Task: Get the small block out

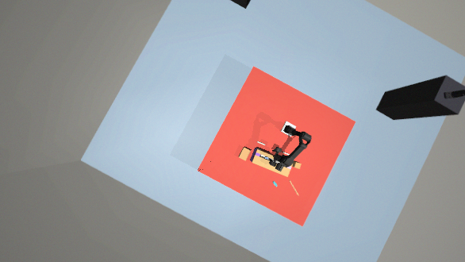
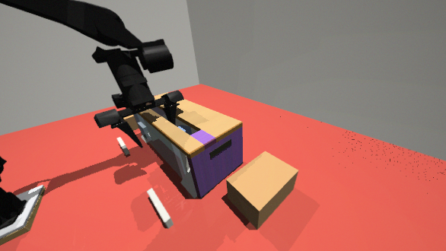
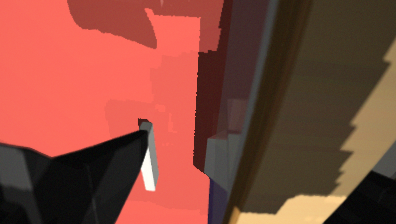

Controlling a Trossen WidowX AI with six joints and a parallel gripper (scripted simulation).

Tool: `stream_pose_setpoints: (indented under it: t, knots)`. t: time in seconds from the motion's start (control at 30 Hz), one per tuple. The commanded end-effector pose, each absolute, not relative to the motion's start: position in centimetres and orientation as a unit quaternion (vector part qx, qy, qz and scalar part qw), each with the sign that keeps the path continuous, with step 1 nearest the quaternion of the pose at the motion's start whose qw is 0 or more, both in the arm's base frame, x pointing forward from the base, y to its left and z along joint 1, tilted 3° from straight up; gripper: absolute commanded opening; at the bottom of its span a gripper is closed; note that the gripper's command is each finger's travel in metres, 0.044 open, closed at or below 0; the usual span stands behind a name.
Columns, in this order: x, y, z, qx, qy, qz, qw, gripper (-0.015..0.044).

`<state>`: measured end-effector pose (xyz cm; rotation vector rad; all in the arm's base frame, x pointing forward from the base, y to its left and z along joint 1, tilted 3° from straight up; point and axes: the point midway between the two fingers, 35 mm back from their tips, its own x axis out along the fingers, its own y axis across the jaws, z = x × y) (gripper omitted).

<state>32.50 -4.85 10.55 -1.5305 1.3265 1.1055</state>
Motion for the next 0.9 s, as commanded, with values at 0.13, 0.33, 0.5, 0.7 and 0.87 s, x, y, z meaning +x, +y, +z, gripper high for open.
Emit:
stream_pose_setpoints:
  t: [0.13,0.33,0.5,0.7,0.87]
  knots:
    - [32.6,-5.6,10.5,-0.606,0.526,0.438,0.405,0.0400]
    - [32.7,-6.2,10.5,-0.606,0.526,0.438,0.405,0.0400]
    - [32.7,-6.7,10.4,-0.606,0.526,0.438,0.405,0.0400]
    - [32.8,-7.3,10.4,-0.606,0.526,0.437,0.405,0.0400]
    - [32.9,-7.8,10.4,-0.606,0.526,0.437,0.405,0.0400]
